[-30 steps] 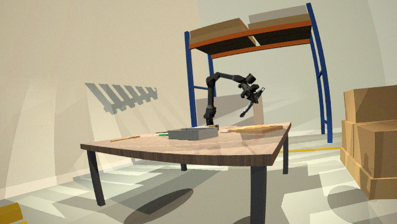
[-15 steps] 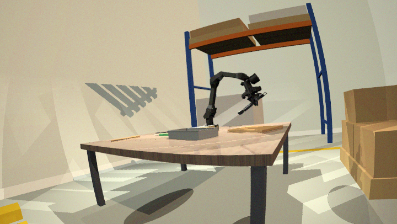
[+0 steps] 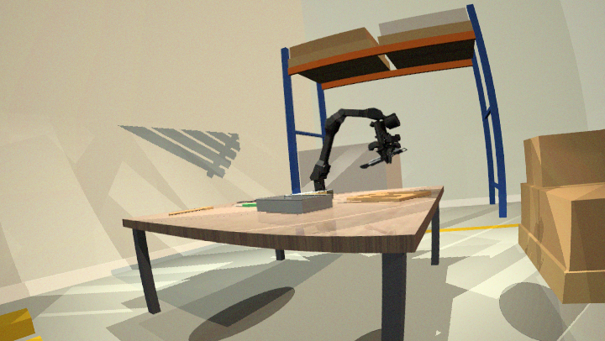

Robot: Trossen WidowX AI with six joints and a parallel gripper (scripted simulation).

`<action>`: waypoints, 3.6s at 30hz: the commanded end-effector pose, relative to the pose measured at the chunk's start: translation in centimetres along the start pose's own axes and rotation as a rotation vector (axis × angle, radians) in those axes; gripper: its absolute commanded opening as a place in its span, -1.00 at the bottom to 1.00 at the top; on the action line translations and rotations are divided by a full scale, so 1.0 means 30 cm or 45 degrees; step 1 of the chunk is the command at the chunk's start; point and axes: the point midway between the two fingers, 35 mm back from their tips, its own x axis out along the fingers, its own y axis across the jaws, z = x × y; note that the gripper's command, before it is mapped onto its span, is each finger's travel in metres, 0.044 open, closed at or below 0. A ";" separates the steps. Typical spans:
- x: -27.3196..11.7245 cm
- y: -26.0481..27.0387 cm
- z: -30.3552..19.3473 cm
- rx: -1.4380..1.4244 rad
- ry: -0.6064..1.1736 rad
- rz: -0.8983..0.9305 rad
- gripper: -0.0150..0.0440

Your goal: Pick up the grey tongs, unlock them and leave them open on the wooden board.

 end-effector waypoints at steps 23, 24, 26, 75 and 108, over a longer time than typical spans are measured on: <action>0.004 -0.015 -0.032 0.069 0.284 0.036 -1.00; 0.007 -0.015 -0.032 0.069 0.284 0.036 -1.00; 0.017 -0.014 -0.033 0.069 0.284 0.036 -1.00; 0.280 -0.001 -0.082 0.069 0.284 0.036 -1.00; 0.366 -0.005 -0.113 0.064 0.281 0.030 -0.02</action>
